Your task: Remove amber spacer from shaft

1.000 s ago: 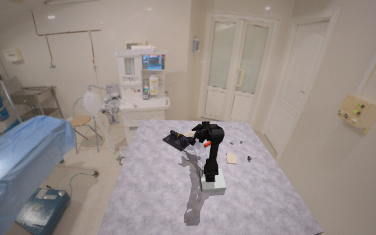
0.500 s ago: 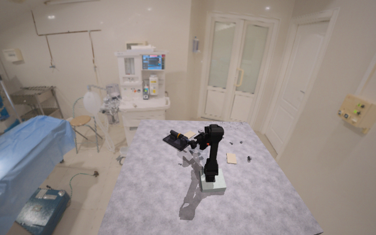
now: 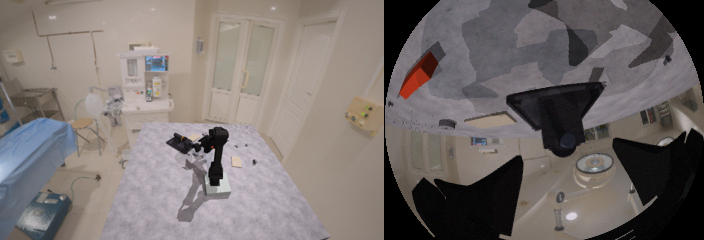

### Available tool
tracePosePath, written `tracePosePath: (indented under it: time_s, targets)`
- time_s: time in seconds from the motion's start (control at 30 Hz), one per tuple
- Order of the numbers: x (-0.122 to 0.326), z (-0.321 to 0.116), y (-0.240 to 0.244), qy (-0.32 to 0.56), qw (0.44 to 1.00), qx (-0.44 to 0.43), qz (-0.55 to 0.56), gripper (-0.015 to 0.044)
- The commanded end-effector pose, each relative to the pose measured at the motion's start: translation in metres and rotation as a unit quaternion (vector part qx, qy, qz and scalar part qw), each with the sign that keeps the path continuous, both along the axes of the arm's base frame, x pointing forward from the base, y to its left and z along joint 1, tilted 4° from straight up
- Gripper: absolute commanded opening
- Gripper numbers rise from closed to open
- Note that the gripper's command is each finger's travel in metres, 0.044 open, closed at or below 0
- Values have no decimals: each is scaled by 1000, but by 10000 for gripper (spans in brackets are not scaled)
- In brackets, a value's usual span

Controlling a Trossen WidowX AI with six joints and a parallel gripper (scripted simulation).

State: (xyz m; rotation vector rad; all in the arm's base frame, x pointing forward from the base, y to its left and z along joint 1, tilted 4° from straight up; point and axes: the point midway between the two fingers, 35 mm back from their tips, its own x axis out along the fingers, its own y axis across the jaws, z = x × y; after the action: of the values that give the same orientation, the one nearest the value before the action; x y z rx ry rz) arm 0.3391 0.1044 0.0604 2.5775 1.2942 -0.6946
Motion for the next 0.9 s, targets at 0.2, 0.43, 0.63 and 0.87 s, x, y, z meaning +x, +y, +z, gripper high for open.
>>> tracePosePath:
  time_s: [0.2, 0.43, 0.63, 0.87]
  targets:
    - [0, 1, 1, 1, 1000, 4, 1, 440]
    - [-4, 0, -4, 1, 1000, 3, 1, 440]
    - [-4, 0, -4, 1, 1000, 3, 1, 440]
    - [-4, 0, -4, 1, 1000, 3, 1, 440]
